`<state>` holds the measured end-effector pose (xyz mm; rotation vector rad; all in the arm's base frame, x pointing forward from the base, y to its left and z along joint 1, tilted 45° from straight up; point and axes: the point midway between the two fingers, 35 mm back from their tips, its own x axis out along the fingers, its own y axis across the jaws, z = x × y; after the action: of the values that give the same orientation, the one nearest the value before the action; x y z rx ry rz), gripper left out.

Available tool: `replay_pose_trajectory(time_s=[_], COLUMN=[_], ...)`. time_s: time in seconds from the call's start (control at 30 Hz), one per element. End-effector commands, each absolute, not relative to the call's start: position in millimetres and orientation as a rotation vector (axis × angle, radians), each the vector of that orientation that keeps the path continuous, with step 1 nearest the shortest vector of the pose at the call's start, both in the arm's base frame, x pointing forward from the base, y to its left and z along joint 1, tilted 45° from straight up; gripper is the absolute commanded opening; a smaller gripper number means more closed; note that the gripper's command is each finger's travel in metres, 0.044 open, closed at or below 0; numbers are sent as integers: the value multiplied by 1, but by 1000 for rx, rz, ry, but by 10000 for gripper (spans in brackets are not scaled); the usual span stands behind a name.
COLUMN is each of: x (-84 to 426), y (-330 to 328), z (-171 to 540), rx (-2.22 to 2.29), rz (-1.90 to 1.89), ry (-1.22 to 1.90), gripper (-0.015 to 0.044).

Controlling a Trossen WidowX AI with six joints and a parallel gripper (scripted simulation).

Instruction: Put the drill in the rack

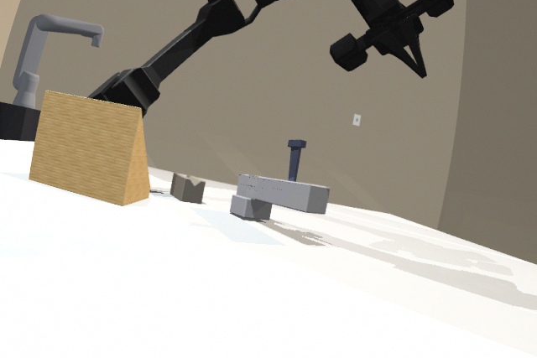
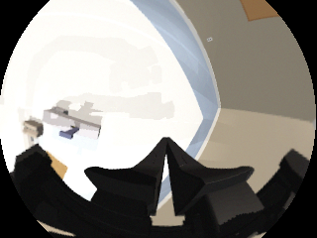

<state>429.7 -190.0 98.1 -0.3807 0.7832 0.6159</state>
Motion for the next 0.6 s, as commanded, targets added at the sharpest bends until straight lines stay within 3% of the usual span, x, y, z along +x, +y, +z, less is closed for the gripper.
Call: replay_pose_trajectory(time_s=[0.0,0.23,0.57], x=[378,311,312], y=[-132,-70,-69], z=[81,86,85], rx=[-143,151,151], rz=[782,967,971], ry=[982,1223,1219], gripper=[0,0,0])
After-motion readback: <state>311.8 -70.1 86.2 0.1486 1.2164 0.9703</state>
